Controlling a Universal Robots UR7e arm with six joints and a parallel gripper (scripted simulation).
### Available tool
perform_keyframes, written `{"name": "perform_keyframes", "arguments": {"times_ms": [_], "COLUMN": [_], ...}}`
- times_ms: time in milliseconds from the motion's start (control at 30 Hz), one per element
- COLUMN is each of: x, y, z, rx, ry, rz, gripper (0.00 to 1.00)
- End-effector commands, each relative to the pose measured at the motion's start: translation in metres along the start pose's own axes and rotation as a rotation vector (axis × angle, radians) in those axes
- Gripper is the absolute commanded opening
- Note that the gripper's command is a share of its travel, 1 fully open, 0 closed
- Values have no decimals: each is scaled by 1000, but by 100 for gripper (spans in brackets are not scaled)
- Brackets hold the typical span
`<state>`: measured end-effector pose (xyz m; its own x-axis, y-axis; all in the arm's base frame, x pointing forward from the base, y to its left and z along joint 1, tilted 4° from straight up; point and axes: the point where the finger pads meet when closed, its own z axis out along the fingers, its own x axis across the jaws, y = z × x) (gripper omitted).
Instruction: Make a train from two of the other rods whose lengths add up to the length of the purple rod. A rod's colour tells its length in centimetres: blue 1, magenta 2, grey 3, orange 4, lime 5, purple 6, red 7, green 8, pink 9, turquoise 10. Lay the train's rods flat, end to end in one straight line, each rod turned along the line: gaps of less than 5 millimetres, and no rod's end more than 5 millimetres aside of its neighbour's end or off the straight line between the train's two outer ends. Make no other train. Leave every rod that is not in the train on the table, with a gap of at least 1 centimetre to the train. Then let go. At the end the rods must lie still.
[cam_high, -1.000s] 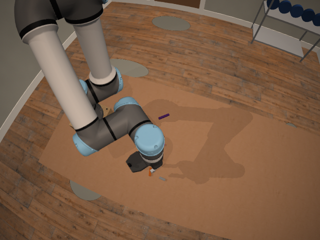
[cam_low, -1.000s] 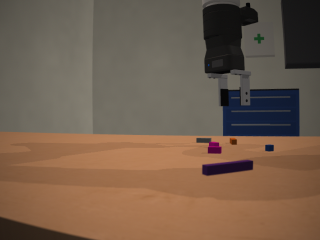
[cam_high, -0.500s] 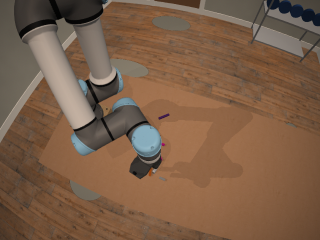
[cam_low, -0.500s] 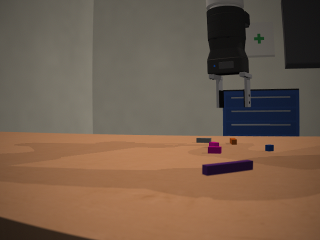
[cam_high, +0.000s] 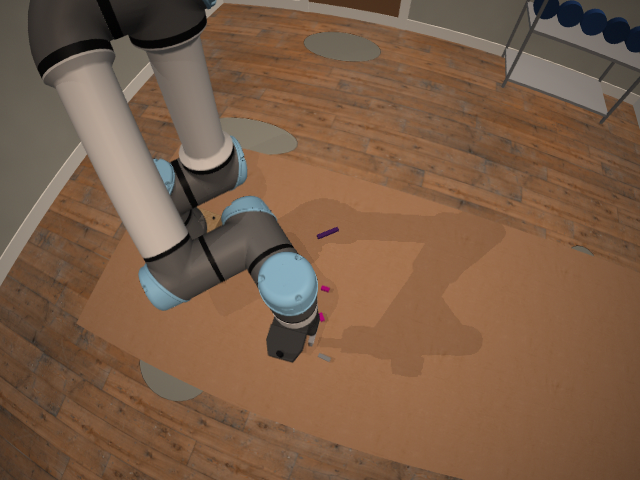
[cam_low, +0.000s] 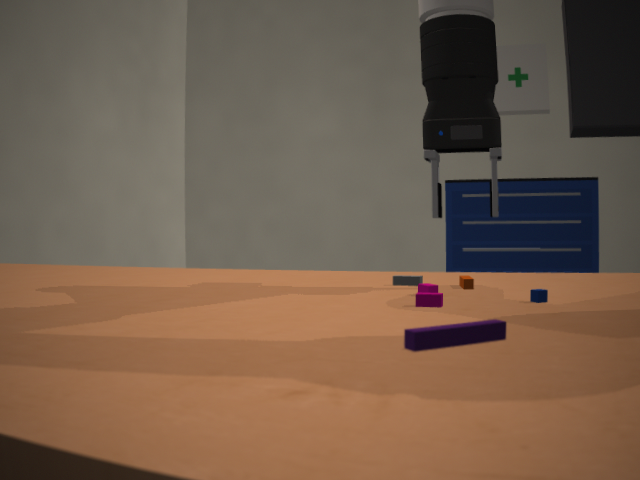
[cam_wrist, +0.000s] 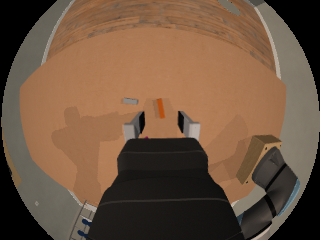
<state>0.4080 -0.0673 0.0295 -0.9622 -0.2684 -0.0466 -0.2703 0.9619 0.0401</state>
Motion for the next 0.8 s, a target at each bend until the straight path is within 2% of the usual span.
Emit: {"name": "perform_keyframes", "arguments": {"times_ms": [0,700,733,767], "x": [-1,-1,-1,-1], "y": [-1,-1,-1,-1], "z": [0,1,1,1], "rx": [-2,-2,-2,-2], "ry": [-4,-4,-4,-4], "rz": [-85,-148,-148,-148], "gripper": [100,100,54,54]}}
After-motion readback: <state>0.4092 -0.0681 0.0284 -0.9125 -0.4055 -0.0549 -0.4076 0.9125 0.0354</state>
